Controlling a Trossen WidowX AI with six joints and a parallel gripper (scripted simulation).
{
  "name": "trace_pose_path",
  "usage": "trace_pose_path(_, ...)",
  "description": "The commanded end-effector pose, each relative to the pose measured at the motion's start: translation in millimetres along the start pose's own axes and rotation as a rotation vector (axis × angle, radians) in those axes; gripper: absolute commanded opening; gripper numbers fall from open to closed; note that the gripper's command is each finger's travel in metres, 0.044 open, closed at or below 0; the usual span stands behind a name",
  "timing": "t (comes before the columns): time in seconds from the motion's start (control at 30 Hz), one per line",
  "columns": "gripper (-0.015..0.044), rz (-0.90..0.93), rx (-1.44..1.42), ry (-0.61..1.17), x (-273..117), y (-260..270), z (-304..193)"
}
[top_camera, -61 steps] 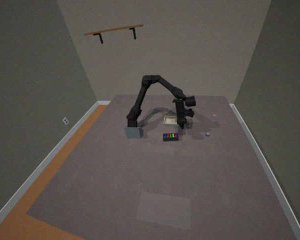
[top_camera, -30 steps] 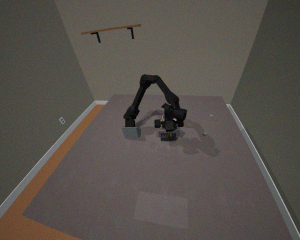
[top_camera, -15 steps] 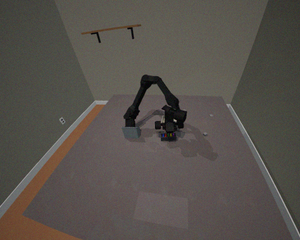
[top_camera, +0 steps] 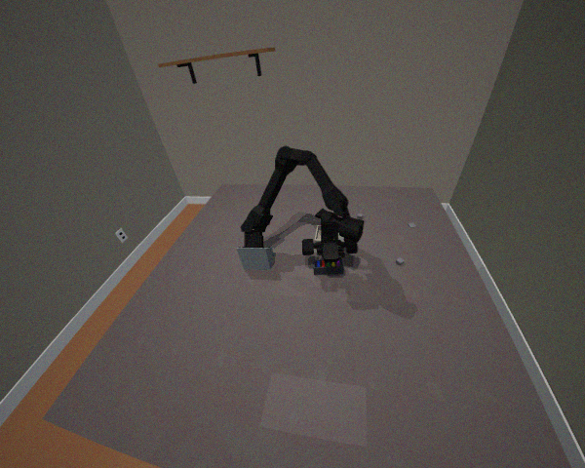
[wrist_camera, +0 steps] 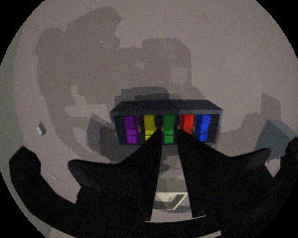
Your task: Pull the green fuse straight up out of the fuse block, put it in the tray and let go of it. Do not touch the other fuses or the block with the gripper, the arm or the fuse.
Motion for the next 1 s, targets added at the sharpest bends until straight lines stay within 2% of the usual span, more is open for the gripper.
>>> trace_pose_path(0.0, 0.0069, 0.003, 0.007, 0.004, 3, -1, 0)
trace_pose_path(0.7, 0.0069, 0.003, 0.007, 0.005, 13, -1, 0)
trace_pose_path(0.97, 0.0015, 0.000, 0.002, 0.001, 11, -1, 0)
Point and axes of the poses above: the point midway between the two fingers, 35 mm back from their tips, its own x axis out along the fingers, its own y axis across the jaws, z = x × y, the point moved 1 cm from there along -x, back along the fingers, and after that the axes turned 11 degrees about -x, right-handed, at the moved point
